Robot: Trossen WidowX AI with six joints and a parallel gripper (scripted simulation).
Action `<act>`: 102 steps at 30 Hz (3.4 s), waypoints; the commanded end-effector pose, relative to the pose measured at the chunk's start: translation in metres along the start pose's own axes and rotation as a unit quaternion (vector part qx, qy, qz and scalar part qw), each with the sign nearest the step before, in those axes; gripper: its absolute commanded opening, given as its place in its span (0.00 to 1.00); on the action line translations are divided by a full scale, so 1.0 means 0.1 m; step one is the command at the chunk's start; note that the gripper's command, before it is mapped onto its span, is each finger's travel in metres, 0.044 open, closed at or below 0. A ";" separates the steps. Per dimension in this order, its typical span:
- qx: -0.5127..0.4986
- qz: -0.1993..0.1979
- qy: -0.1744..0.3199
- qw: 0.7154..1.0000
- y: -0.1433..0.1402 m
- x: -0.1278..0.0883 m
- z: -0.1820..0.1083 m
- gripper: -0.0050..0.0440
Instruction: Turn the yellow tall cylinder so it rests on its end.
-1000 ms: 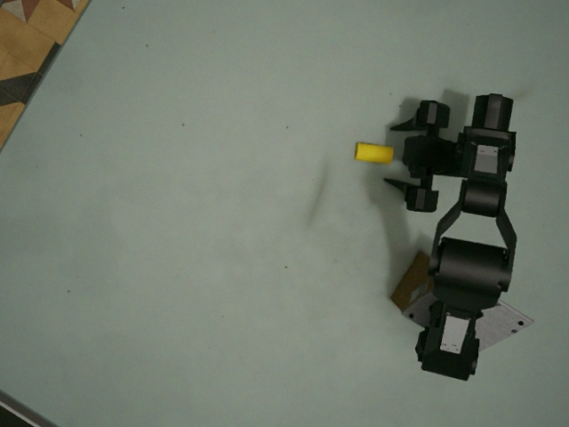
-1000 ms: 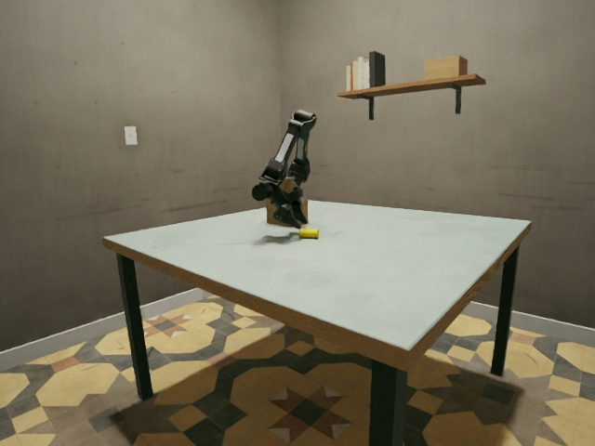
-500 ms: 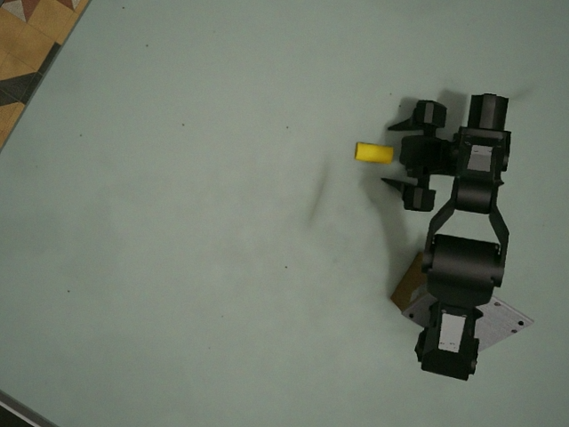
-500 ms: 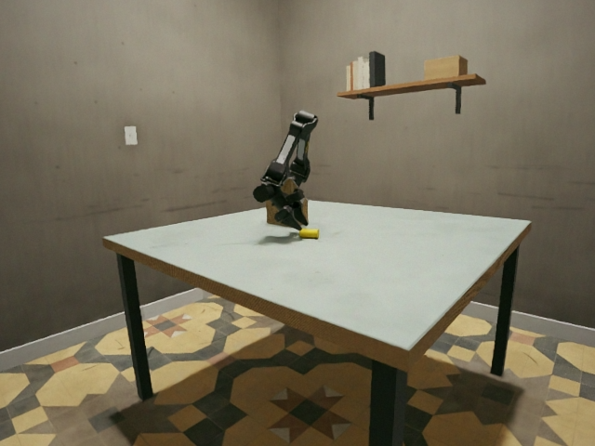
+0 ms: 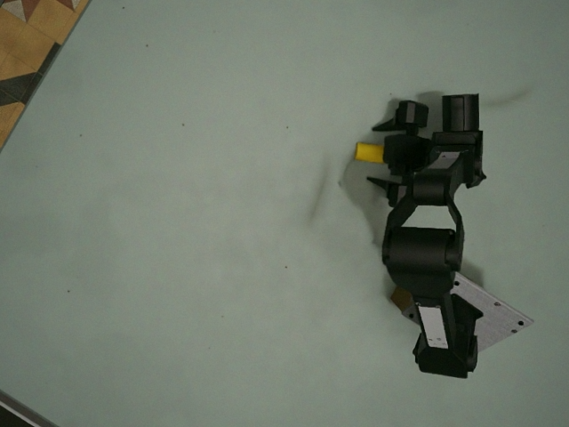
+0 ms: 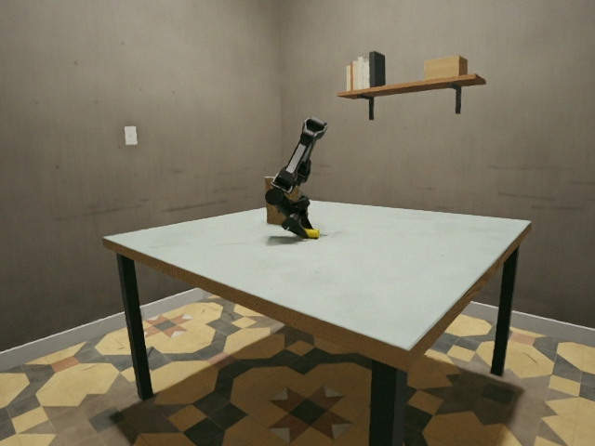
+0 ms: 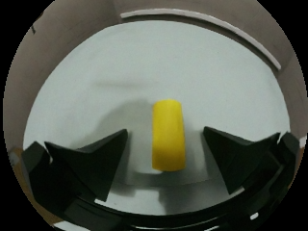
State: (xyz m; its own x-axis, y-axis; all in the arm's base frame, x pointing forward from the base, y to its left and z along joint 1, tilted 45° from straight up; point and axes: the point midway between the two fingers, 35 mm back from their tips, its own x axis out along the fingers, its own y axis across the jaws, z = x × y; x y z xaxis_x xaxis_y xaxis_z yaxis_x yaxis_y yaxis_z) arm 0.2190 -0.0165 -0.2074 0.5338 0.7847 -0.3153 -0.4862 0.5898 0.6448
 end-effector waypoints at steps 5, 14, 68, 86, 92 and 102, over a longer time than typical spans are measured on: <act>0.004 -0.013 0.001 1.000 0.00 0.08 -0.01 1.00; 0.004 -0.013 0.001 1.000 0.00 0.08 -0.01 1.00; -0.015 -0.022 -0.001 1.000 -0.08 -0.19 0.29 0.36; -0.008 -0.021 0.219 0.975 -0.06 -0.15 0.39 0.36; -0.005 -0.021 0.393 0.919 -0.05 -0.08 0.47 0.36; 0.005 -0.016 0.587 0.810 -0.03 0.02 0.43 0.36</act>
State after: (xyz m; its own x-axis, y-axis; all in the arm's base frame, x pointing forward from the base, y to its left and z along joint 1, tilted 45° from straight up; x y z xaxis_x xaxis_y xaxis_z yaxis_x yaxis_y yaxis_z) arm 0.2466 -0.0258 -0.1785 -0.3264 0.5091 -0.7964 -0.4918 0.6280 0.6031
